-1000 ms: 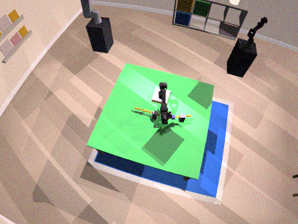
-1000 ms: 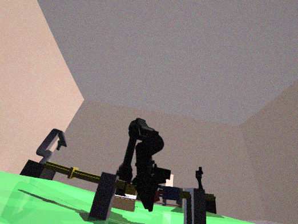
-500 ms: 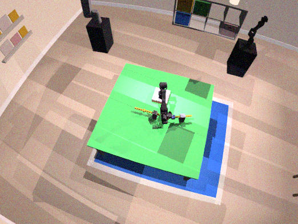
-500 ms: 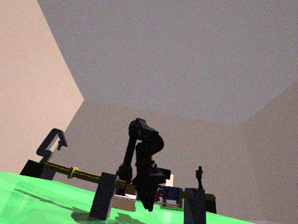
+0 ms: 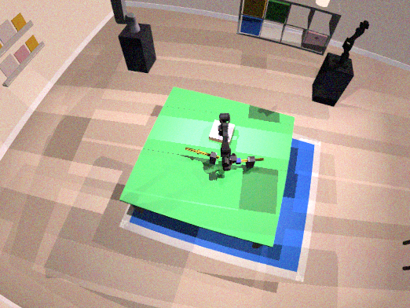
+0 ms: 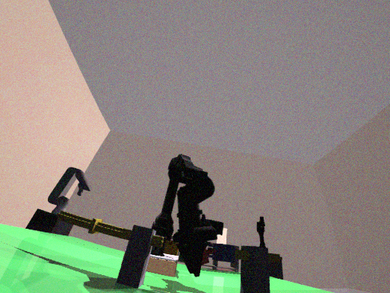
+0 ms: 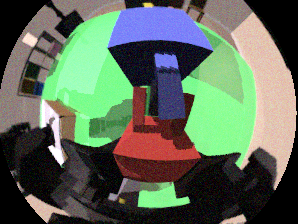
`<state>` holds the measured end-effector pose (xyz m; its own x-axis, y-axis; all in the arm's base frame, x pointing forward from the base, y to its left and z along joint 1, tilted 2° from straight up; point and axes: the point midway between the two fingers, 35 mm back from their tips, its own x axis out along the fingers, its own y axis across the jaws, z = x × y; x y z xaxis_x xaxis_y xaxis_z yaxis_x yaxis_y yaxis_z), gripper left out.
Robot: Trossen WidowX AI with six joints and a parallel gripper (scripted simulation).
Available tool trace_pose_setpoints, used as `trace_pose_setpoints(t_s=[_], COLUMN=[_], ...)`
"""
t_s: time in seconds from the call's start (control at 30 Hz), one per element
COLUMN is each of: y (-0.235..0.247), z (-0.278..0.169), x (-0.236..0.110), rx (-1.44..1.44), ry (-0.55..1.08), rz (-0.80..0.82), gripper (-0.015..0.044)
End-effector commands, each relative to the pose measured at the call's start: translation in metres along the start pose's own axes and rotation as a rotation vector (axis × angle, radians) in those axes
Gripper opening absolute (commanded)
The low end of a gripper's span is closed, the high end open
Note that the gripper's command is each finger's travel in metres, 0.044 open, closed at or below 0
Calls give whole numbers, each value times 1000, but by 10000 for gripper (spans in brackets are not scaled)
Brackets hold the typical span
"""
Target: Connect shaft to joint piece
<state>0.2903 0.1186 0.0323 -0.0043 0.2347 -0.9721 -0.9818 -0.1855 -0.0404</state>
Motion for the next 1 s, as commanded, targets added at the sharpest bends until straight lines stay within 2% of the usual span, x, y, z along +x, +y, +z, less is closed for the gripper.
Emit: trace_pose_setpoints(t_s=[0.0,0.87,0.9,0.97], y=[0,0,0,0], z=[1,1,0,0], x=[0,0,0,0], rx=[3,3,0,0], ry=[-3,-3,0,0], rz=[0,0,0,0], gripper=[182,182,156,147])
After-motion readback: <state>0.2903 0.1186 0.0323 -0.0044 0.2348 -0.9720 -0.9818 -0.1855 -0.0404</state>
